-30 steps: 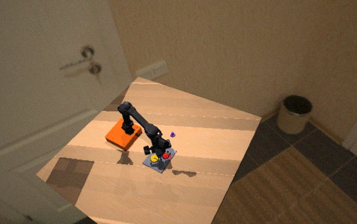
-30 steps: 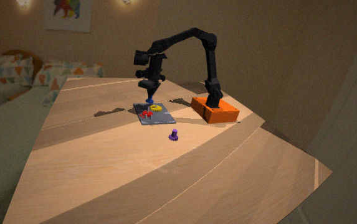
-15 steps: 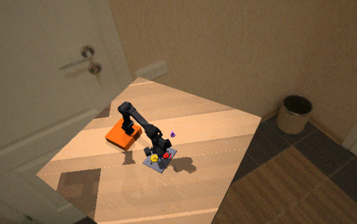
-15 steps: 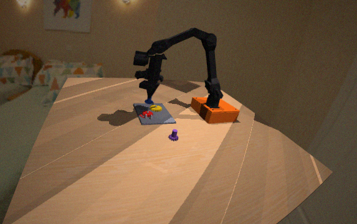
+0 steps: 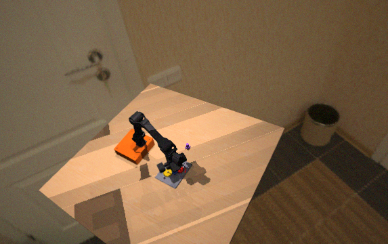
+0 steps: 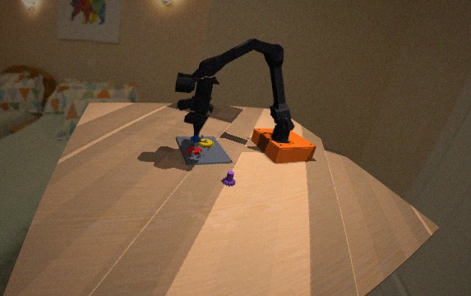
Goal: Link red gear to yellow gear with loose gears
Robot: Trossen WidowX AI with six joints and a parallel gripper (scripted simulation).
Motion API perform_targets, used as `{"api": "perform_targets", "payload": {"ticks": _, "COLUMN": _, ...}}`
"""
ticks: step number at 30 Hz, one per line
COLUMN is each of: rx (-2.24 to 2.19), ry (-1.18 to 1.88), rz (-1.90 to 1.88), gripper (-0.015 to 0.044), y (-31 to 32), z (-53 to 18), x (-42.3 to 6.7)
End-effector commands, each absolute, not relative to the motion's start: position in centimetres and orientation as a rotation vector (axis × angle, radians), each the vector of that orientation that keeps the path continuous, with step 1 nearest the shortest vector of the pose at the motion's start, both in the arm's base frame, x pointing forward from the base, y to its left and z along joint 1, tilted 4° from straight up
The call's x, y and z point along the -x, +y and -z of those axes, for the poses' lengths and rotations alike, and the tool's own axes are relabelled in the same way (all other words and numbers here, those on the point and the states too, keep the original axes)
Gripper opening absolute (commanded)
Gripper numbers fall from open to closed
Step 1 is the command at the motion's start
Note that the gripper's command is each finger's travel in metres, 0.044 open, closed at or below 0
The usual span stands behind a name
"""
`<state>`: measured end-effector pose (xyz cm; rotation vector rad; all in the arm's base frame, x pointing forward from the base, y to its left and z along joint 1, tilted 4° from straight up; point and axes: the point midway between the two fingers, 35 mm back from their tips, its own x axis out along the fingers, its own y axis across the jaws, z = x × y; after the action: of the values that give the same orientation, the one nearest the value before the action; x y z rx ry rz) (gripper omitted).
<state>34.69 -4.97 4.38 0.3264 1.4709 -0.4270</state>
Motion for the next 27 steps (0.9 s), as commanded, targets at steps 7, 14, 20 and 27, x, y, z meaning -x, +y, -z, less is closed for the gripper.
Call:
{"api": "perform_targets", "payload": {"ticks": 7, "rx": -0.512, "ry": 1.433, "rz": 0.594, "gripper": 0.0000, "y": -4.9, "z": -2.7, "x": -34.6}}
{"api": "perform_targets", "payload": {"ticks": 14, "rx": -0.657, "ry": 1.386, "rz": 0.730, "gripper": 0.0000, "y": -5.0, "z": -2.6, "x": -34.5}}
{"api": "perform_targets", "payload": {"ticks": 20, "rx": -0.627, "ry": 1.396, "rz": 0.703, "gripper": 0.0000, "y": -5.0, "z": -2.5, "x": -34.6}}
{"api": "perform_targets", "payload": {"ticks": 27, "rx": -0.499, "ry": 1.437, "rz": 0.582, "gripper": 0.0000, "y": -4.9, "z": -2.4, "x": -34.6}}
